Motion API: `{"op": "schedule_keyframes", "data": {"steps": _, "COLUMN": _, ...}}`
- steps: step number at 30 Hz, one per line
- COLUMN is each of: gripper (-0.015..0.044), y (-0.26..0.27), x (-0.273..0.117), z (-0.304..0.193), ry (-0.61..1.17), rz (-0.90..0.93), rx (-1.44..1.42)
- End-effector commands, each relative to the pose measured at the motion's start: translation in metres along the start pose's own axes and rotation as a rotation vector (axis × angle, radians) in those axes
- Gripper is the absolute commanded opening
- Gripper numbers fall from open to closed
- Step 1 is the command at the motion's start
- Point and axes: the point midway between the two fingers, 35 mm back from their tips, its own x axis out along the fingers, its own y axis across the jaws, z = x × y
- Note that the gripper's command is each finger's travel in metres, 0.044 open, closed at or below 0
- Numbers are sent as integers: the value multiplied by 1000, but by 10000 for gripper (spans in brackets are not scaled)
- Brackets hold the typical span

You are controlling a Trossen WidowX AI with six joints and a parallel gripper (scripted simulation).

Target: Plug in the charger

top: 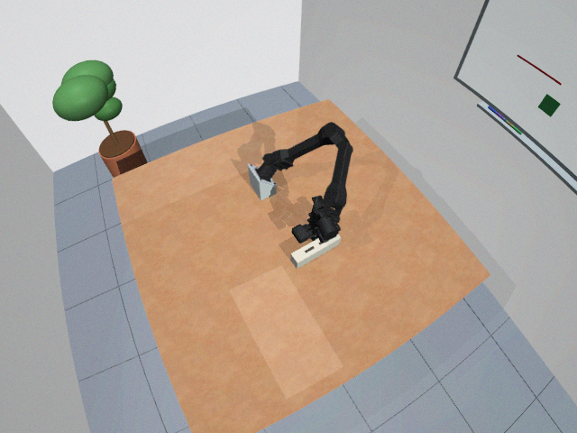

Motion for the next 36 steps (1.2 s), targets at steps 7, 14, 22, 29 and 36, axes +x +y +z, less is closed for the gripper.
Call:
{"op": "schedule_keyframes", "data": {"steps": 7, "gripper": 0, "y": 1, "x": -1, "z": 4, "ry": -2, "rz": 3, "rx": 3}}
{"op": "schedule_keyframes", "data": {"steps": 14, "gripper": 0, "y": 1, "x": -1, "z": 6, "ry": -2, "rz": 3, "rx": 2}}
{"op": "schedule_keyframes", "data": {"steps": 22, "gripper": 0, "y": 1, "x": -1, "z": 9, "ry": -3, "rz": 3, "rx": 2}}
{"op": "schedule_keyframes", "data": {"steps": 29, "gripper": 0, "y": 1, "x": -1, "z": 10, "ry": -3, "rz": 3, "rx": 2}}
{"op": "schedule_keyframes", "data": {"steps": 36, "gripper": 0, "y": 1, "x": -1, "z": 11, "ry": -3, "rz": 3, "rx": 2}}
